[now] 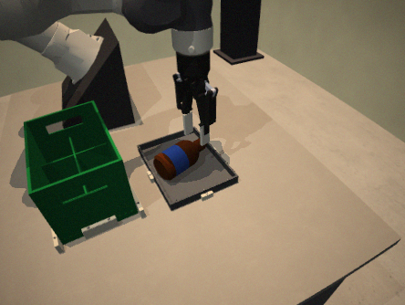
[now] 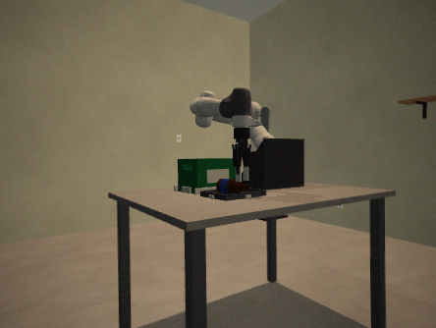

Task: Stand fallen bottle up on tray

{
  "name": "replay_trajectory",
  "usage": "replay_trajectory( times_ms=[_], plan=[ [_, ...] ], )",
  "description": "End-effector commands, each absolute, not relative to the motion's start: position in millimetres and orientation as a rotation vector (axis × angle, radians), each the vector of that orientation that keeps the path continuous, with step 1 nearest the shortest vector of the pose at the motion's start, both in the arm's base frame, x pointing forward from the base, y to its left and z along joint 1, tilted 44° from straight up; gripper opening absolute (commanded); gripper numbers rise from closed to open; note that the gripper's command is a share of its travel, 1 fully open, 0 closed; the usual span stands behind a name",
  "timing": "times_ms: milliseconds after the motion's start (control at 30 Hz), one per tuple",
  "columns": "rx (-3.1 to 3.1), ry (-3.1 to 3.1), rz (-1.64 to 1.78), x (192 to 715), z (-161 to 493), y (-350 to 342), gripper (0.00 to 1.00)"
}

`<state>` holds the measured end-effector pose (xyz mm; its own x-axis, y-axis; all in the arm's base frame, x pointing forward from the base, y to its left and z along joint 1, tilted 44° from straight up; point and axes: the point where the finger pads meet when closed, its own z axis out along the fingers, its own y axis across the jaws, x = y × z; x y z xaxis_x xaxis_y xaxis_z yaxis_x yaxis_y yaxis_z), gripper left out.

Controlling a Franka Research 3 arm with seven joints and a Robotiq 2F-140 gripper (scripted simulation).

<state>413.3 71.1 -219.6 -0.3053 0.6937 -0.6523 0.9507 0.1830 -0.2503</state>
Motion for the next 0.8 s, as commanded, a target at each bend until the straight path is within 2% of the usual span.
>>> replay_trajectory(
  times_ms=[0, 767],
  plan=[
    [1.544, 2.077, -0.890, 414.3, -220.5, 70.7, 0.38],
    [1.544, 2.077, -0.890, 414.0, -225.0, 66.3, 0.38]
  ],
)
